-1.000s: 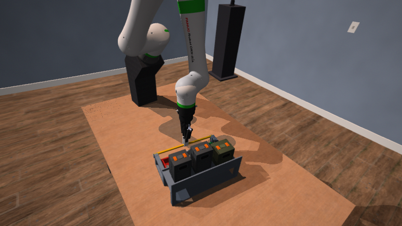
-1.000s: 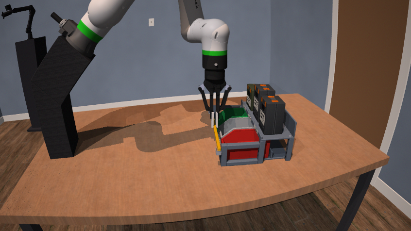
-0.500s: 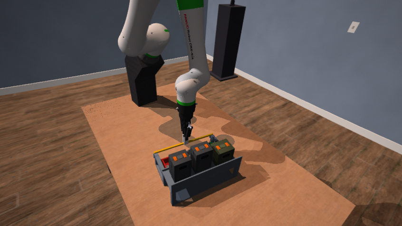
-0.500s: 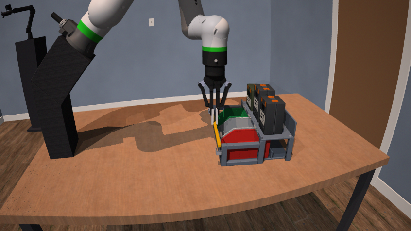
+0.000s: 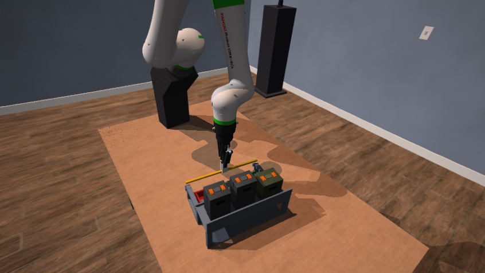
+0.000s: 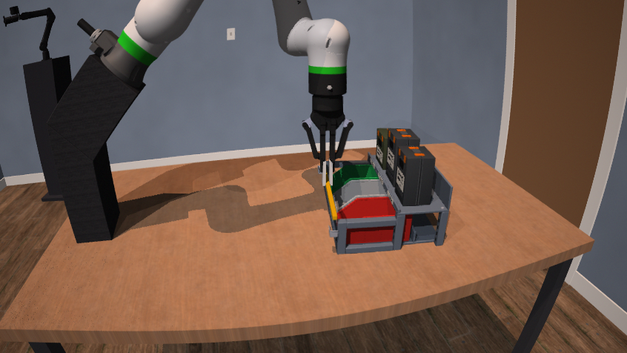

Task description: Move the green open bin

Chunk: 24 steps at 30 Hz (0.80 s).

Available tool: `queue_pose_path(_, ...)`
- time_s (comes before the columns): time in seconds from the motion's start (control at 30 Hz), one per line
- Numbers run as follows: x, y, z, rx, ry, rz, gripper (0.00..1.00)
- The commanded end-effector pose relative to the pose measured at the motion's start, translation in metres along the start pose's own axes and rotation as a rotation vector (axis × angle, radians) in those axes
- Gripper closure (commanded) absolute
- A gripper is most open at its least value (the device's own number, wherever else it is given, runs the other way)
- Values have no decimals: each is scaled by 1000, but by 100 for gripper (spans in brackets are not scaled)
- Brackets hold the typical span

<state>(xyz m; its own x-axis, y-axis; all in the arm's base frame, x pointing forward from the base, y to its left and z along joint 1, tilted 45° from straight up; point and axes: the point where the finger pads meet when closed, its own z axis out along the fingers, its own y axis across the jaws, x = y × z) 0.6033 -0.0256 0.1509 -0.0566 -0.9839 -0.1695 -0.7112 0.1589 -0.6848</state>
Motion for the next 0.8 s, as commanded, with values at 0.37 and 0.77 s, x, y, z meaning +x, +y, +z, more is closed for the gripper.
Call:
queue_pose_path(0.37, 0, 0, -2, 0, -1, 0, 100)
queue_pose_path(0.77, 0, 0, -1, 0, -1, 0, 100)
